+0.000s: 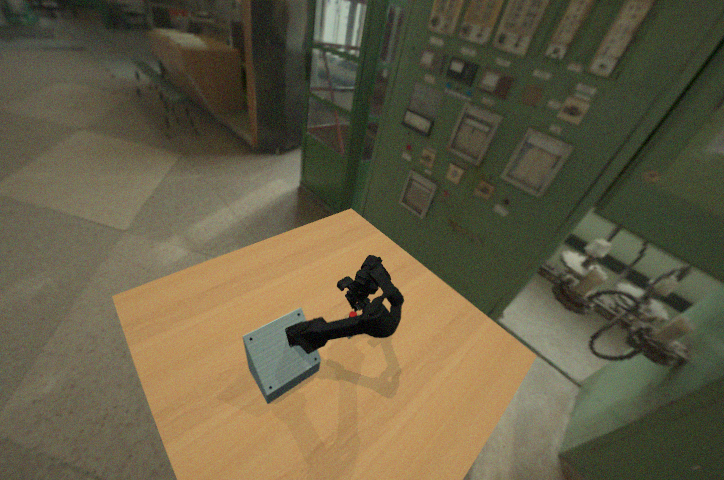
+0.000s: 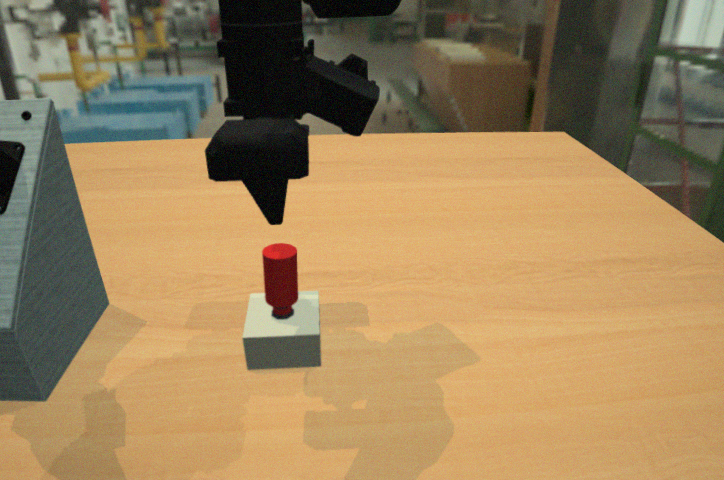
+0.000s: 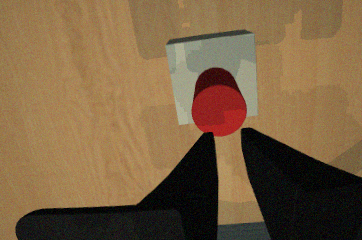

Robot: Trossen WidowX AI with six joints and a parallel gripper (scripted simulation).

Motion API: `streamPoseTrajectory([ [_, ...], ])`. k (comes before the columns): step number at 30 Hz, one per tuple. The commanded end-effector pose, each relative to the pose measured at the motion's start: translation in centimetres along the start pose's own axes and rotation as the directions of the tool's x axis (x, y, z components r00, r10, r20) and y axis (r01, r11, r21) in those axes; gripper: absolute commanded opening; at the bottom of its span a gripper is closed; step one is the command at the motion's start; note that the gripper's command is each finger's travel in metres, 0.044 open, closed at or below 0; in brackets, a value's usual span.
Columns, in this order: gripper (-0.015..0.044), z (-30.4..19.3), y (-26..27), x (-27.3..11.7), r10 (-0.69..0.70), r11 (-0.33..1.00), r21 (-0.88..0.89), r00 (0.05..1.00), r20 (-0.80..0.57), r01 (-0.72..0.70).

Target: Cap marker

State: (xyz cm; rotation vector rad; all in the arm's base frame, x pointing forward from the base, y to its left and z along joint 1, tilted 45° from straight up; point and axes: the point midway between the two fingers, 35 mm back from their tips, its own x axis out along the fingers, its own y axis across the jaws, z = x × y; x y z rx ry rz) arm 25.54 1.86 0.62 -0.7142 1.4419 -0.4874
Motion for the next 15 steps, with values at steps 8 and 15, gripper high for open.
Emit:
streamPoseTrajectory([
  [8,0.0,0.01,0.03,0.03,0.0,1.0,-0.004,1.0,0.001,0.0],
  [15,0.0,0.03,0.04,0.68,0.0,1.0,-0.004,1.0,0.001,0.0],
])
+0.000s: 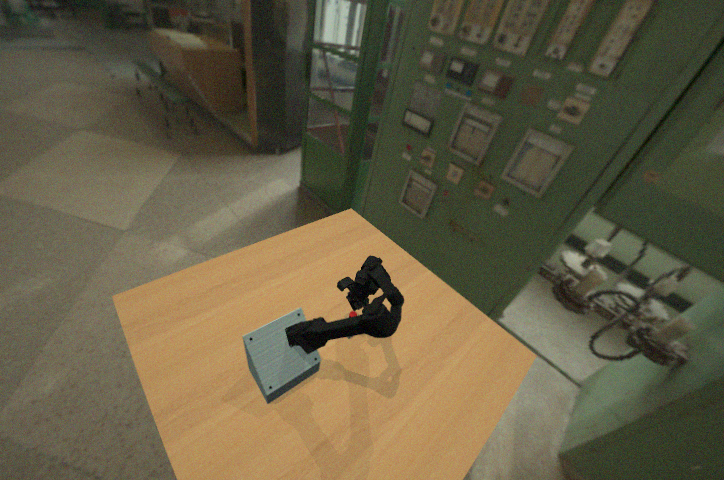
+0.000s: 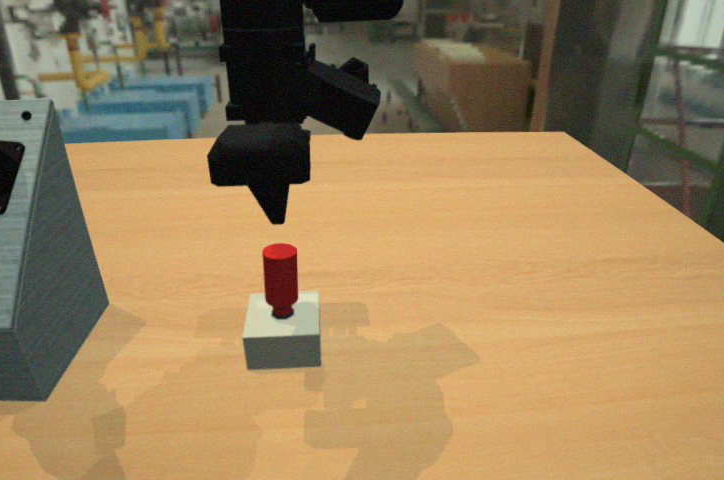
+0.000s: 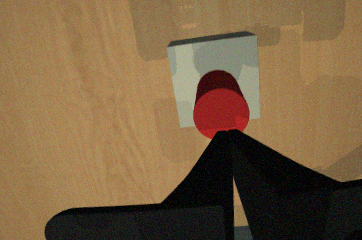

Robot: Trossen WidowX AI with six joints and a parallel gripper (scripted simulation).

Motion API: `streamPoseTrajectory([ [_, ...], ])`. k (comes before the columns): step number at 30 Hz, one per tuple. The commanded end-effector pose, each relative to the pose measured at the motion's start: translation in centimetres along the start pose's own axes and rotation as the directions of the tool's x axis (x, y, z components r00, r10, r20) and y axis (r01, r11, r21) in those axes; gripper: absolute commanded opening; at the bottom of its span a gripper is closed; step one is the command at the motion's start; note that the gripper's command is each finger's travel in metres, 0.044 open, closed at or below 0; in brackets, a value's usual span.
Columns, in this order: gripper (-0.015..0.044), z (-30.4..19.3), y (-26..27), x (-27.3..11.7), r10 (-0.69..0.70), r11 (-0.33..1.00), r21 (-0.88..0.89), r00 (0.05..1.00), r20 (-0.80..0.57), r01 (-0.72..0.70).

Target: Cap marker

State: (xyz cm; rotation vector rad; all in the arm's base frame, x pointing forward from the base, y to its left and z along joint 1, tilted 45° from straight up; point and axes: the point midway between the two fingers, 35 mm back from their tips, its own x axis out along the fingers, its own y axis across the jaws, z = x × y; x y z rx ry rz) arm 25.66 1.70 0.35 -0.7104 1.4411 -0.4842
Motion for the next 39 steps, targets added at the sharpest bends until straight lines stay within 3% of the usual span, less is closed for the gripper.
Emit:
streamPoseTrajectory([
  [1,0.0,-0.1,0.0,0.5,-0.004,1.0,-0.005,1.0,-0.001,0.004],
  [31,0.0,0.2,0.0,3.2,0.001,1.0,0.002,1.0,0.01,-0.001],
  [39,0.0,0.2,0.2,-5.8,0.005,1.0,0.0,1.0,0.009,-0.005],
])
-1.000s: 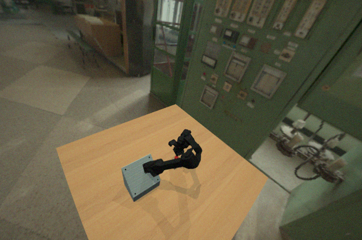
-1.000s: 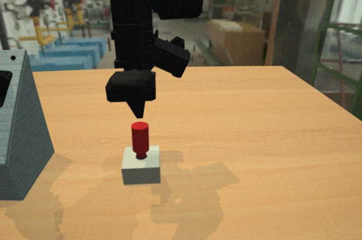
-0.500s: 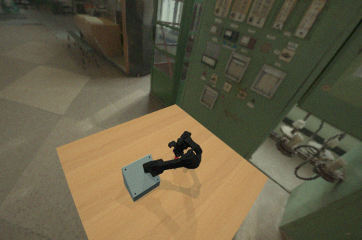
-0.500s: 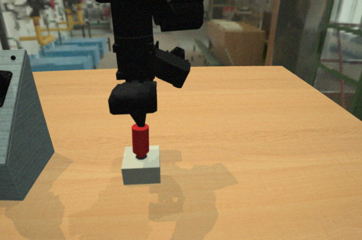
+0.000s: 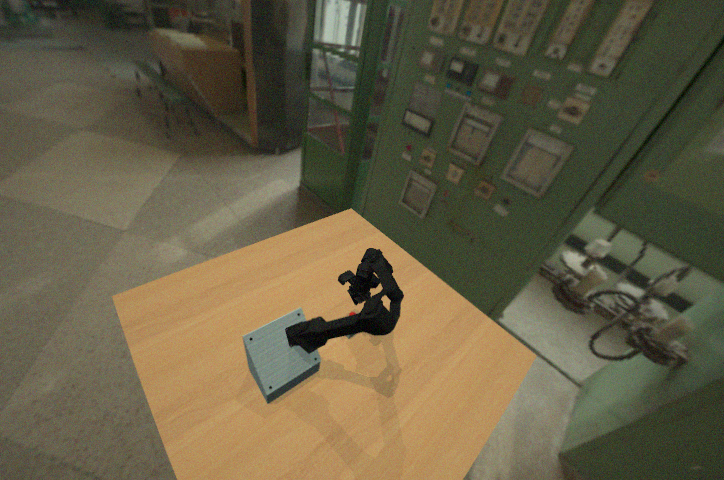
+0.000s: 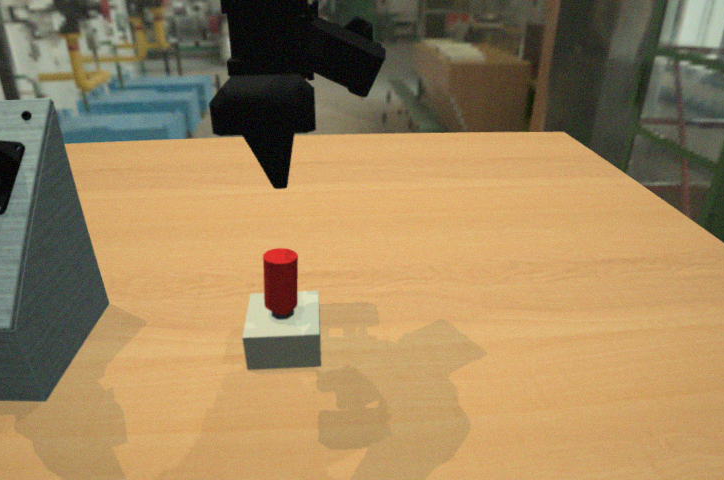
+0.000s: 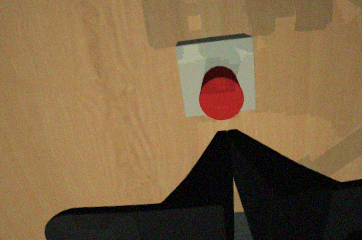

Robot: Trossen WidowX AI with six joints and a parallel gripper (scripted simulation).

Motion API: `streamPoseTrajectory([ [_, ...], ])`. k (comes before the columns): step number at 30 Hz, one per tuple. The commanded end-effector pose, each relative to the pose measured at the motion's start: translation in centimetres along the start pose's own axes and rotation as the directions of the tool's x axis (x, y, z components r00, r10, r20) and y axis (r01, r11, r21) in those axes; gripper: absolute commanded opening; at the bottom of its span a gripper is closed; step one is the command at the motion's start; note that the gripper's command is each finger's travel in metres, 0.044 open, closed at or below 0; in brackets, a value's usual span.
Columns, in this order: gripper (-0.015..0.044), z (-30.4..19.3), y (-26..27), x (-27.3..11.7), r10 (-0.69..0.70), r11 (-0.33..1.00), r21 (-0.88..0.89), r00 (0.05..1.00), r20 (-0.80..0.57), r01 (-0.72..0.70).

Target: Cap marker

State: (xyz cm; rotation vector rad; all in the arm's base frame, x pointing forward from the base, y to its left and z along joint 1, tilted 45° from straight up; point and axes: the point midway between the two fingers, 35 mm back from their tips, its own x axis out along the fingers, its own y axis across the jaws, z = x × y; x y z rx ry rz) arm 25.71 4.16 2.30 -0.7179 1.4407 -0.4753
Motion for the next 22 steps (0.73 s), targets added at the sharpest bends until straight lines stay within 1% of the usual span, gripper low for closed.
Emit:
streamPoseTrajectory([
  [1,0.0,-0.13,-0.2,-2.7,0.004,1.0,0.01,1.0,0.005,-0.004],
  [3,0.0,-0.13,-0.2,-2.7,0.004,1.0,0.01,1.0,0.005,-0.004],
  [19,0.042,-0.13,-0.2,-2.7,0.004,1.0,0.01,1.0,0.005,-0.004],
  [20,0.044,-0.13,-0.2,-2.7,0.004,1.0,0.01,1.0,0.005,-0.004],
  [22,0.044,-0.13,-0.2,-2.7,0.004,1.0,0.01,1.0,0.005,-0.004],
])
